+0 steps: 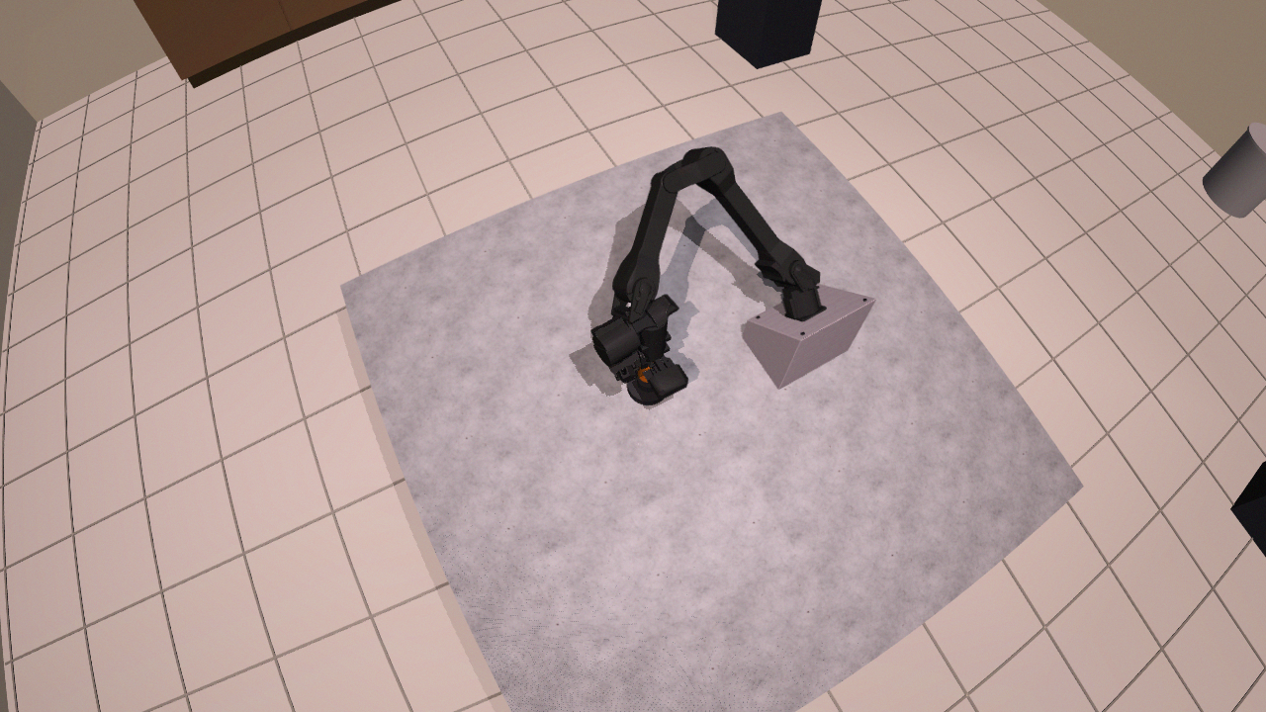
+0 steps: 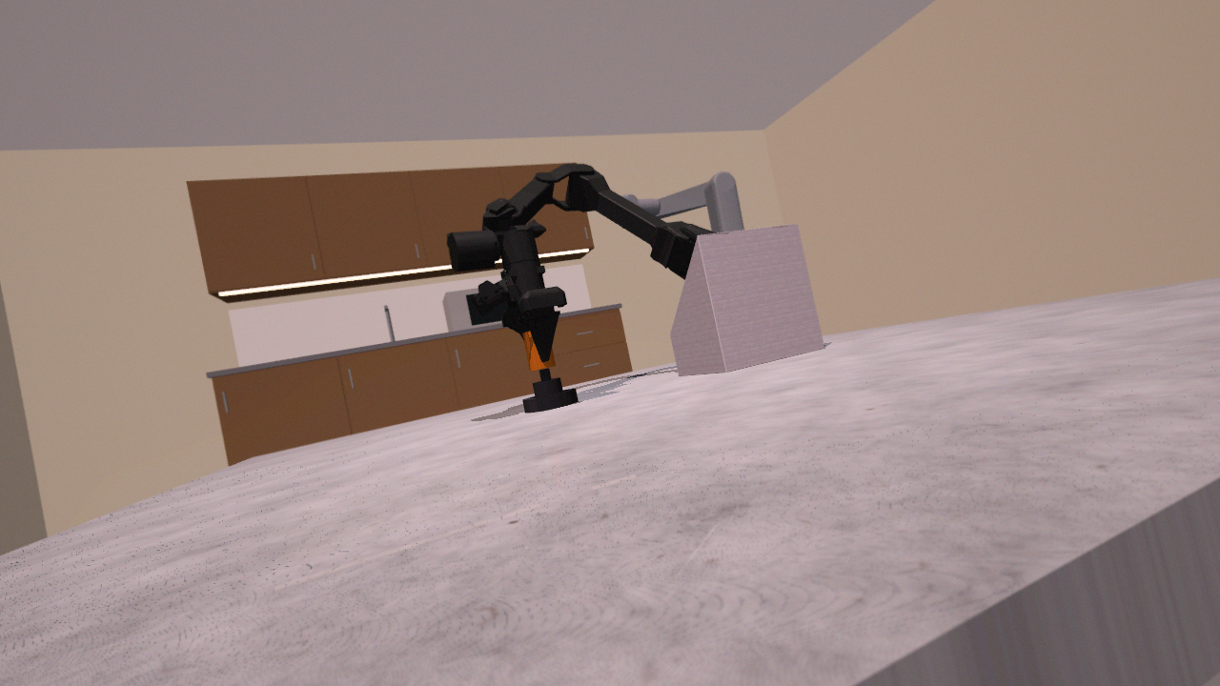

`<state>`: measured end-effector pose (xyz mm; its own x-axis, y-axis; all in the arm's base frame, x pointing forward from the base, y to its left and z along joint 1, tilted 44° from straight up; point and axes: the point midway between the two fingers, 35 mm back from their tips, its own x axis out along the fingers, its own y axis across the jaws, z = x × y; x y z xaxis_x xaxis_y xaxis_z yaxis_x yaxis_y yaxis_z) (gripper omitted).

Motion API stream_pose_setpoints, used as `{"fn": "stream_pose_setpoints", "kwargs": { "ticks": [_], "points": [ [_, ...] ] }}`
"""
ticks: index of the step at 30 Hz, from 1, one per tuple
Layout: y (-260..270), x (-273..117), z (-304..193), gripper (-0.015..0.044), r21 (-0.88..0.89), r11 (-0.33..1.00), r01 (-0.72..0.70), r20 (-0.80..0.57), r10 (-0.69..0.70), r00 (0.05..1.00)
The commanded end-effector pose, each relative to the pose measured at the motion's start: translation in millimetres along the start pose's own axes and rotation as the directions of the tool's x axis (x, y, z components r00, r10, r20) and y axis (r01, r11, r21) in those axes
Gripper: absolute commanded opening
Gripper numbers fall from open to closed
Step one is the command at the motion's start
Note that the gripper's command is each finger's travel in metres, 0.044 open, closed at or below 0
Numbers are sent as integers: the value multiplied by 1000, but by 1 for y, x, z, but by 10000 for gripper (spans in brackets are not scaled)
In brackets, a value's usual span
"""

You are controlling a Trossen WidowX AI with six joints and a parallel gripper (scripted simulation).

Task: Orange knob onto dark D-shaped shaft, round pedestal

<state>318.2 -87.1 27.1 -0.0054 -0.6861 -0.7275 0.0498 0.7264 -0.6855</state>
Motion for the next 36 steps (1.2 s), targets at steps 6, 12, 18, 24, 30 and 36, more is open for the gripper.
{"fn": "stream_pose_setpoints", "kwargs": {
  "ticks": [6,12,18,24,30,36],
  "points": [
    [0,0,-2,0,-5,1000,3,0,-3,1000],
    [-1,2,-2,0,-5,1000,3,0,-3,1000],
    [-1,2,-2,0,-5,1000,3,0,-3,1000],
    [-1,3,-2,0,-19,1000,3,0,-3,1000],
    [-1,3,-2,0,-19,1000,3,0,-3,1000],
    [-1,3,-2,0,-10,1000,3,0,-3,1000]
  ]
}}
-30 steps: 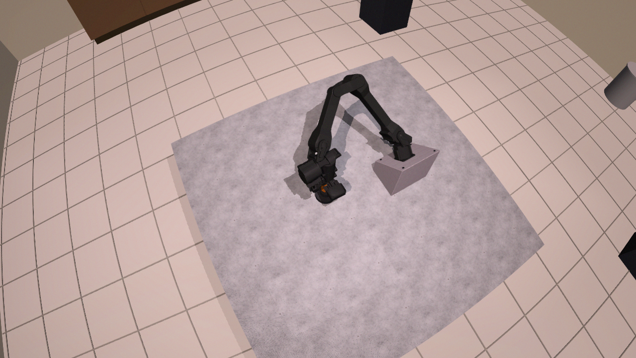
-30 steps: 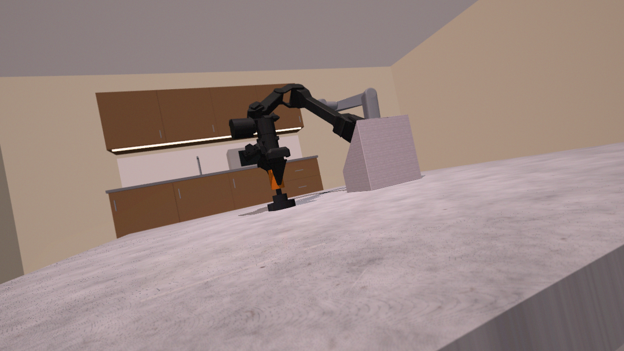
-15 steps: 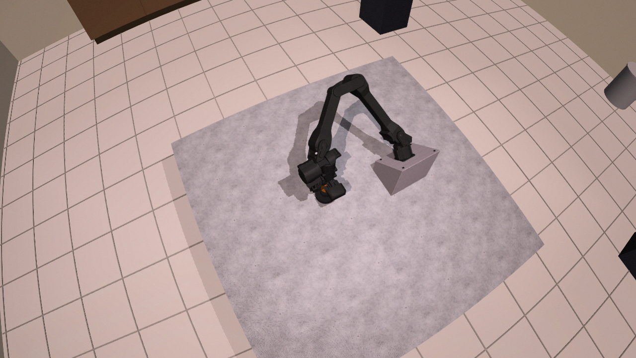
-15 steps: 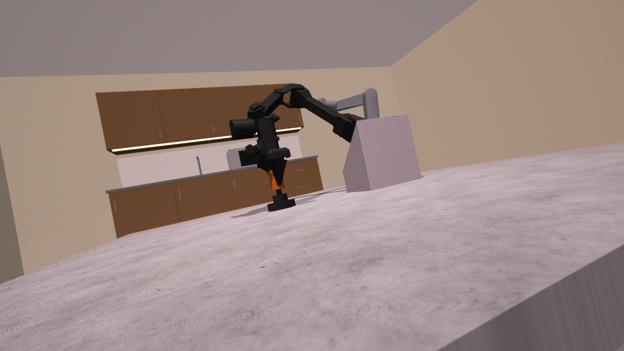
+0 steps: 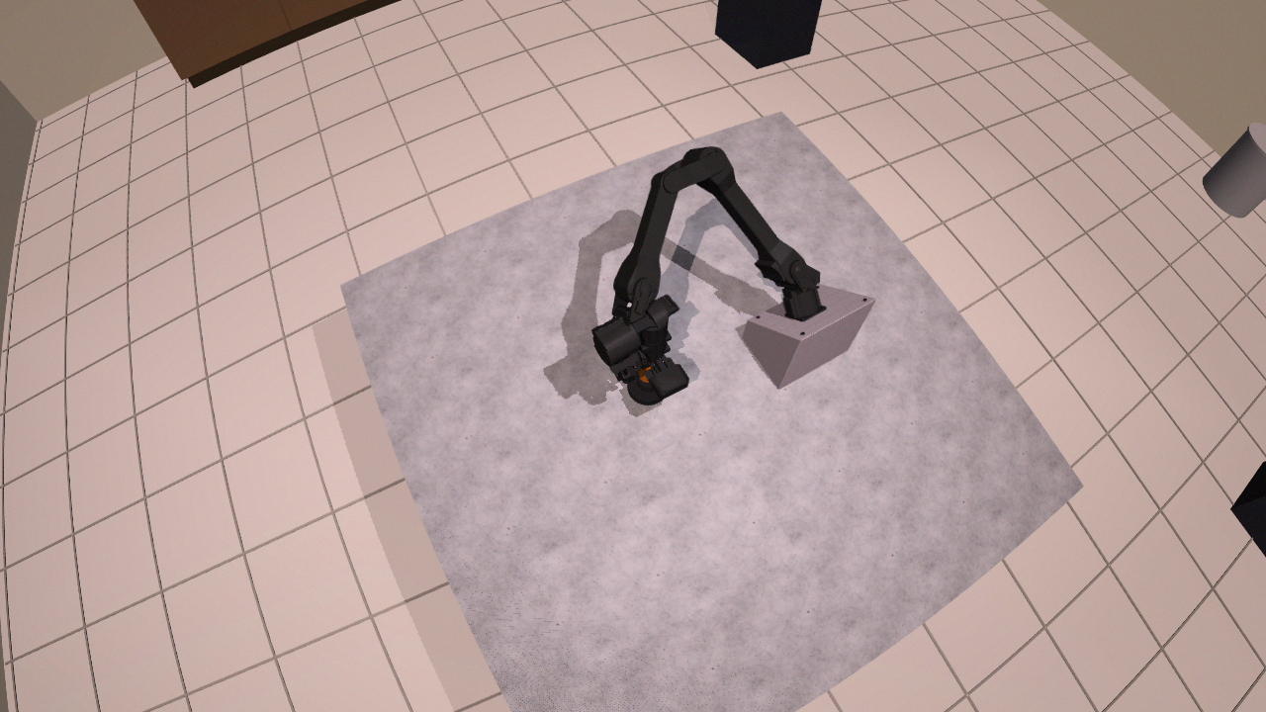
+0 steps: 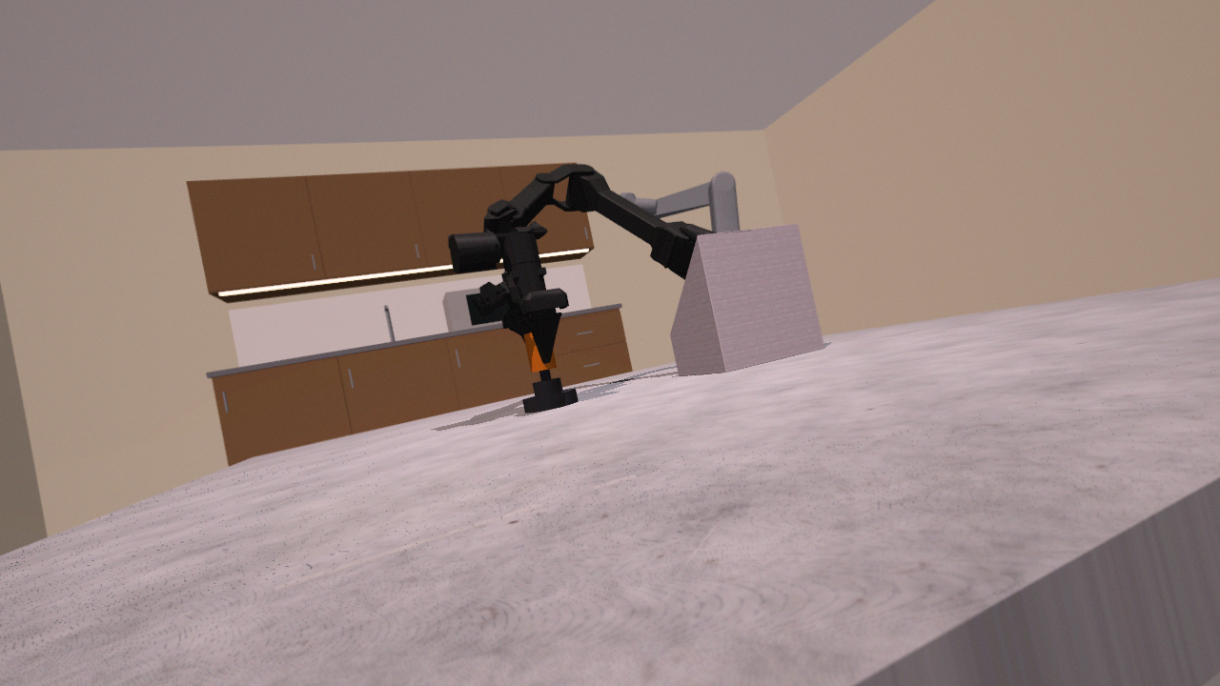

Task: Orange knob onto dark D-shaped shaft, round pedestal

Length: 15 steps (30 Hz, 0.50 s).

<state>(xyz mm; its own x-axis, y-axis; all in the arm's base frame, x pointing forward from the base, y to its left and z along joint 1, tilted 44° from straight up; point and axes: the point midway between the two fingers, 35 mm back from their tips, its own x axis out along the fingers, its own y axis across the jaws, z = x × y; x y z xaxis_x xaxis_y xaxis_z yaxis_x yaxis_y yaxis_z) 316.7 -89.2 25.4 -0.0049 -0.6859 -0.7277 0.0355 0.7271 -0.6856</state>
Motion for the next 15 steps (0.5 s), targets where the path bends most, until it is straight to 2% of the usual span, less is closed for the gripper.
{"fn": "stream_pose_setpoints", "kwargs": {
  "ticks": [1,7,15],
  "points": [
    [0,1,0,0,24,1000,3,0,-3,1000],
    [0,1,0,0,65,998,3,0,-3,1000],
    [0,1,0,0,-4,1000,3,0,-3,1000]
  ]
}}
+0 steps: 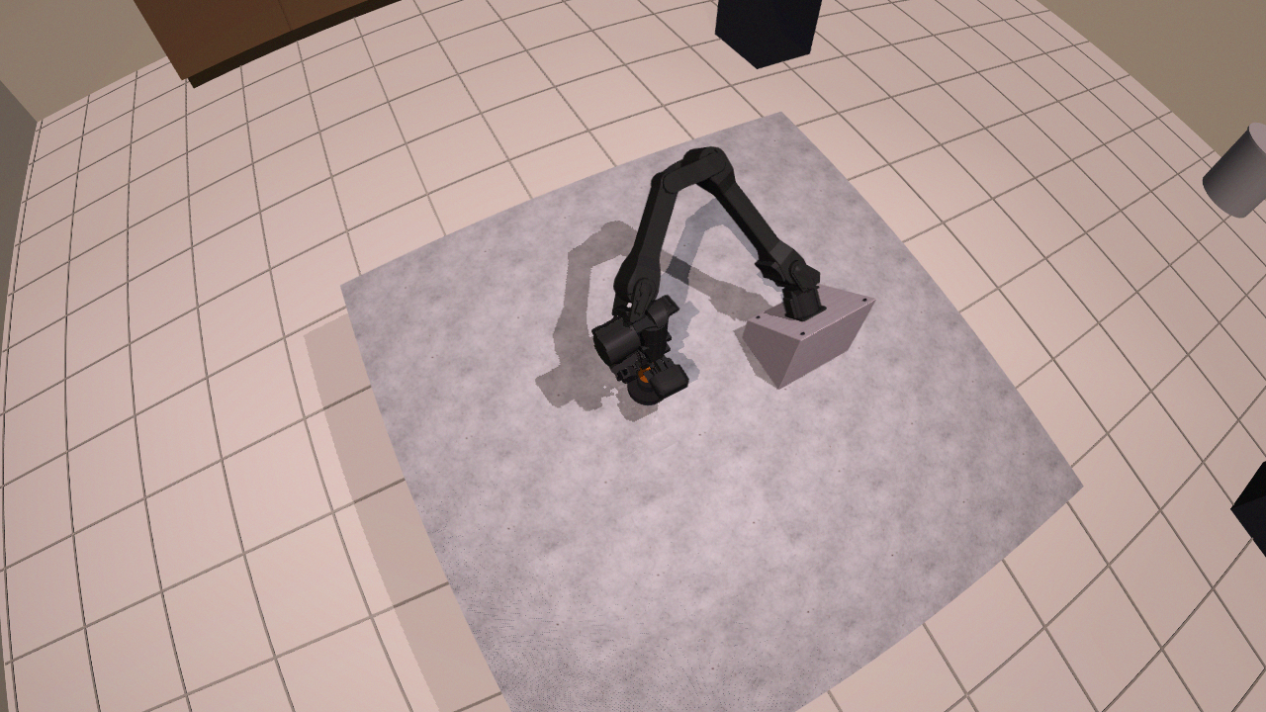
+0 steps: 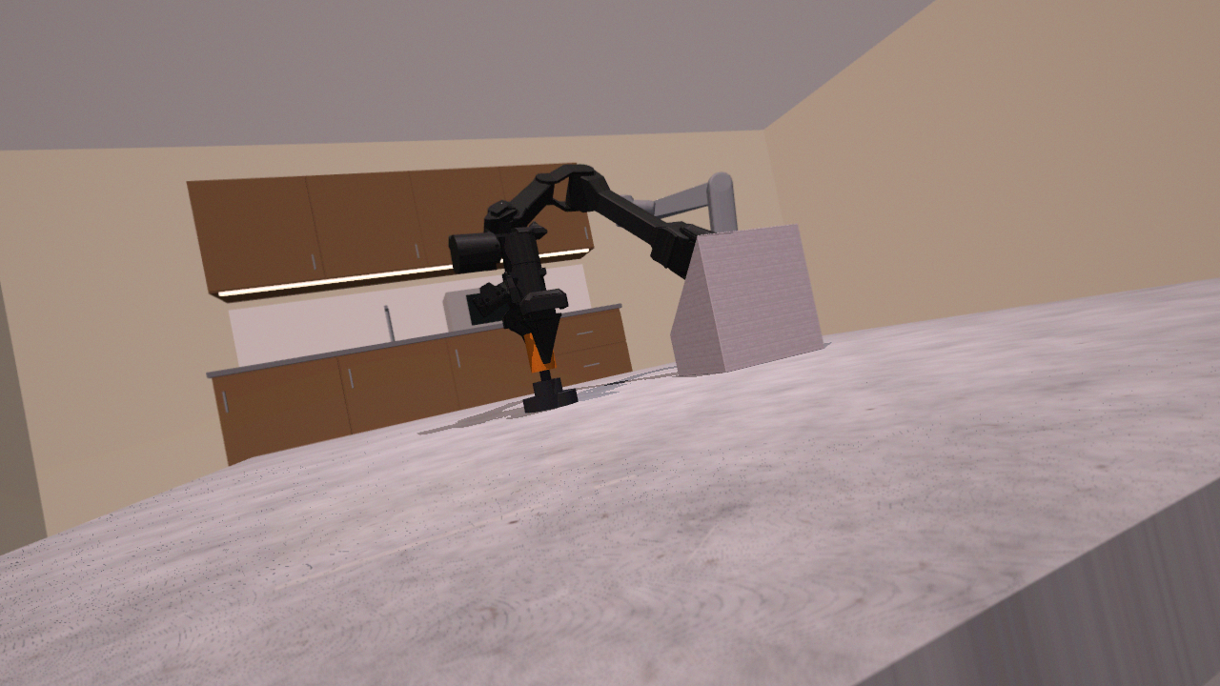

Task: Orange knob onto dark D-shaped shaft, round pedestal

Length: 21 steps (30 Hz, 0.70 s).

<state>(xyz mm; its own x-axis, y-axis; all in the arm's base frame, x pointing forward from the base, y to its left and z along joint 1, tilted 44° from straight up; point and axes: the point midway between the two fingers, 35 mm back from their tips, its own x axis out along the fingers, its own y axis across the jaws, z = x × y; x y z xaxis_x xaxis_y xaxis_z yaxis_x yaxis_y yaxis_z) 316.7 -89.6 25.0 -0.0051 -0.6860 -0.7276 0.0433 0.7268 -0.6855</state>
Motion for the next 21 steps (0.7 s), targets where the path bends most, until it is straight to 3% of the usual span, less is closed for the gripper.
{"fn": "stream_pose_setpoints", "kwargs": {
  "ticks": [1,21],
  "points": [
    [0,1,0,0,-12,1000,3,0,-3,1000],
    [0,-3,1,0,-51,999,3,0,-3,1000]
  ]
}}
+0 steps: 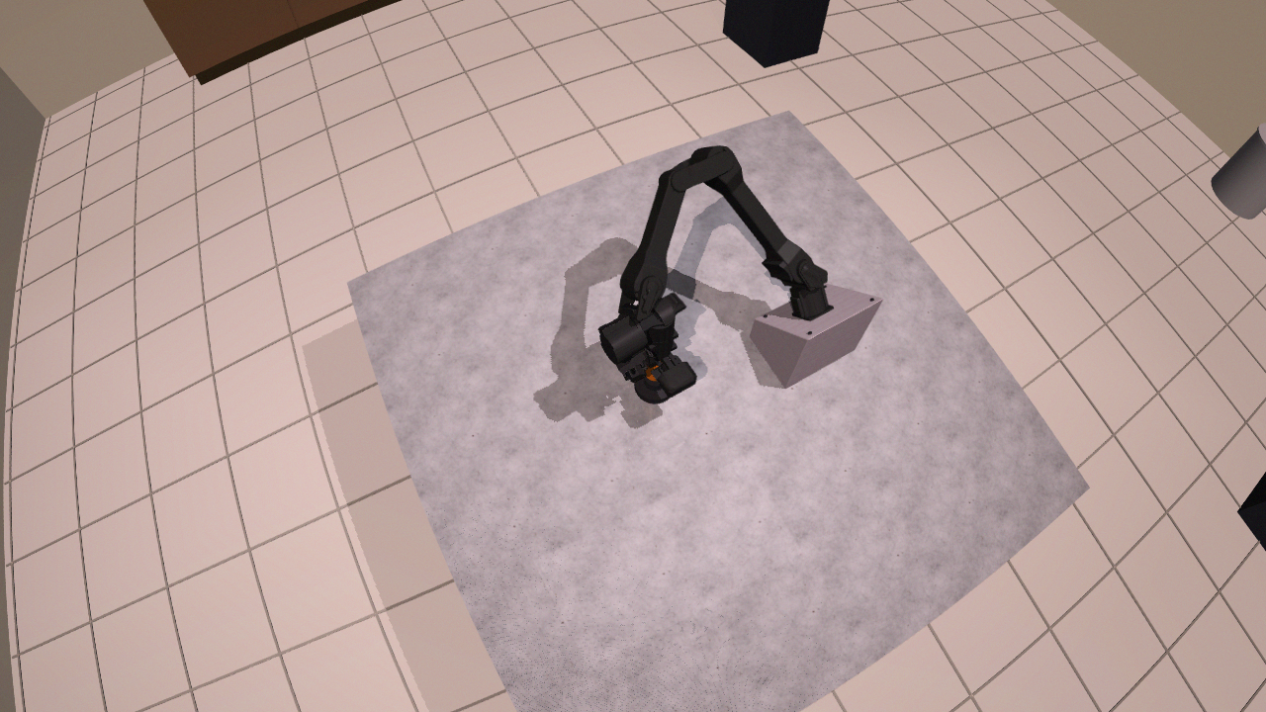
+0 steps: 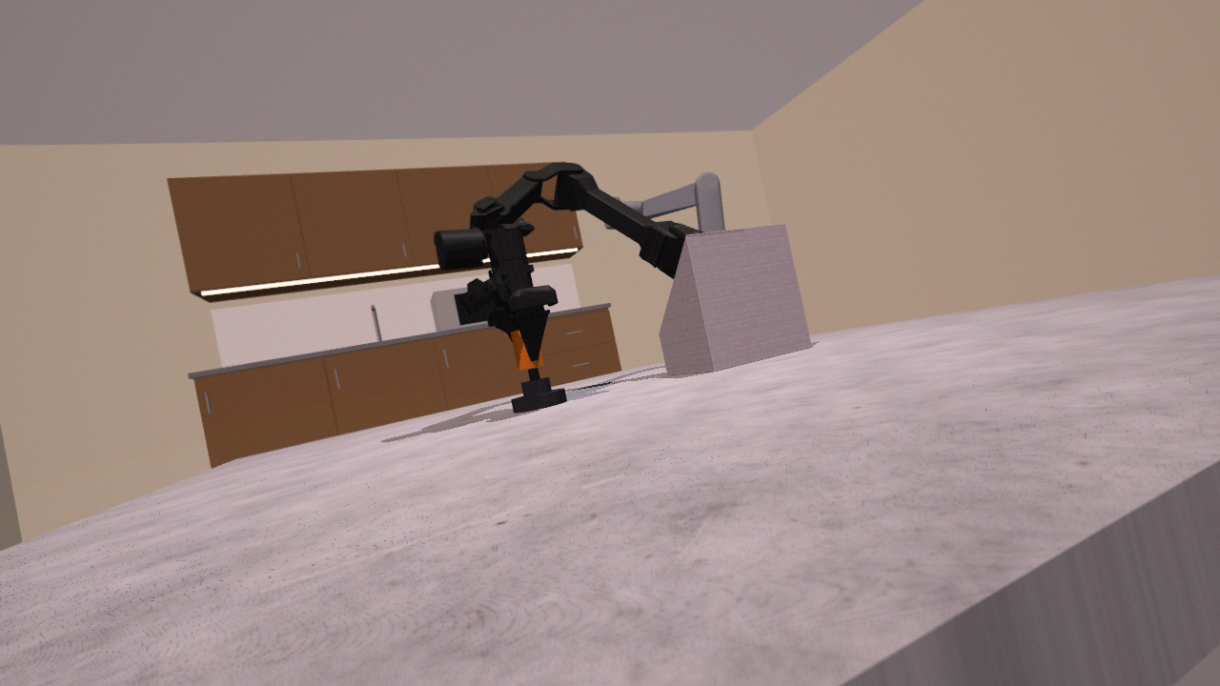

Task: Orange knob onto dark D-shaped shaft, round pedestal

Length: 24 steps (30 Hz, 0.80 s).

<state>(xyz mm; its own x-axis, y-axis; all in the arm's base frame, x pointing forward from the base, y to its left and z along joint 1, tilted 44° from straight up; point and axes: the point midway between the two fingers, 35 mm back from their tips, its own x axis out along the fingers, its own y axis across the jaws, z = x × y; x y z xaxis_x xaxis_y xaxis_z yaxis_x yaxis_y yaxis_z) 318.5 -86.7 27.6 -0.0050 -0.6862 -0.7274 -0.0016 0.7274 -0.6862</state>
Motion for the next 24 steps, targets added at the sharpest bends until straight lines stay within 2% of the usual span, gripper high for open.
{"fn": "stream_pose_setpoints", "kwargs": {
  "ticks": [1,24],
  "points": [
    [0,1,0,0,-6,1000,3,0,-3,1000],
    [0,5,-3,0,-19,1000,3,-1,-3,1000]
  ]
}}
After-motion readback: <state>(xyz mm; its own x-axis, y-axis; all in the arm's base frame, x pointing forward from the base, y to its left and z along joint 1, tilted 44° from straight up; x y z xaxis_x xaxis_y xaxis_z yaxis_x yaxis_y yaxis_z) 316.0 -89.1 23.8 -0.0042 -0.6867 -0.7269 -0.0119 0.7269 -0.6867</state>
